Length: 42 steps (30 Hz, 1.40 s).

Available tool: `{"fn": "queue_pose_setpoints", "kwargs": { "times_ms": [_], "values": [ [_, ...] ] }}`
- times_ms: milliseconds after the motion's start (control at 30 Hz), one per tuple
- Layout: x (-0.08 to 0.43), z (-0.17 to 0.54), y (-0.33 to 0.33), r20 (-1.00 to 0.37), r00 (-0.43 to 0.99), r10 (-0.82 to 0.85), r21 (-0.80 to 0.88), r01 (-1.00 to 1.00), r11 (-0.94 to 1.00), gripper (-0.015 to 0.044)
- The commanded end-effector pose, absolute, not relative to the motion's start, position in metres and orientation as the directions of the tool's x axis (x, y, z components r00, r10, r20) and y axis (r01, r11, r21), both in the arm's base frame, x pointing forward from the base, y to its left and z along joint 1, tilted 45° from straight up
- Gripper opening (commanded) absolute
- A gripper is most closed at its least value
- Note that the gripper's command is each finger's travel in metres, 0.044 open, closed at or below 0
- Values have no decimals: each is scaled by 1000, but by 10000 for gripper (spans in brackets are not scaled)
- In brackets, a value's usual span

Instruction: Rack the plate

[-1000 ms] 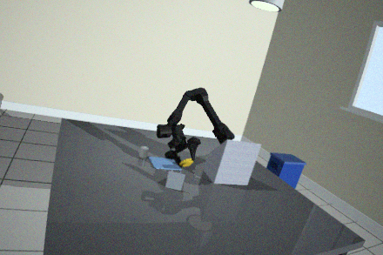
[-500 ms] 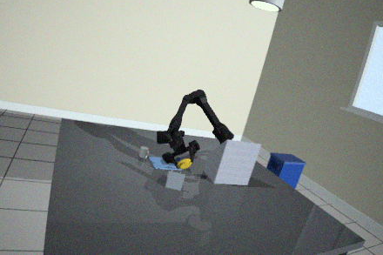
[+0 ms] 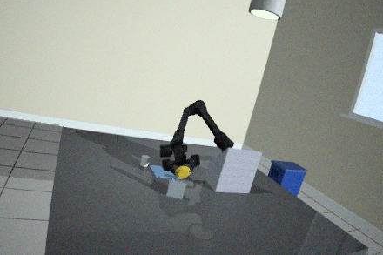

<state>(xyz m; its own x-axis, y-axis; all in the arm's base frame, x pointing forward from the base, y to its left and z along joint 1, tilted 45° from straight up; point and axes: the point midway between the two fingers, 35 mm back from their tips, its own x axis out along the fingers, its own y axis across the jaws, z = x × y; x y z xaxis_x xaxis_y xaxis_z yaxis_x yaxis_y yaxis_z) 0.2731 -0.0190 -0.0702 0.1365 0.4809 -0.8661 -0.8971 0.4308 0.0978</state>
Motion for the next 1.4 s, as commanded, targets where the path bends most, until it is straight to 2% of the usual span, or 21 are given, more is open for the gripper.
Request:
{"fn": "queue_pose_setpoints", "kwargs": {
  "times_ms": [0, 400, 1367],
  "values": [
    [272, -69, -22, -840, 182, 511, 33, -923, 384, 0],
    [273, -61, -37, -747, 342, 570, -242, -939, 246, 0],
    [286, -79, -19, -748, 342, 569, -244, -939, 243, 0]
  ]
}}
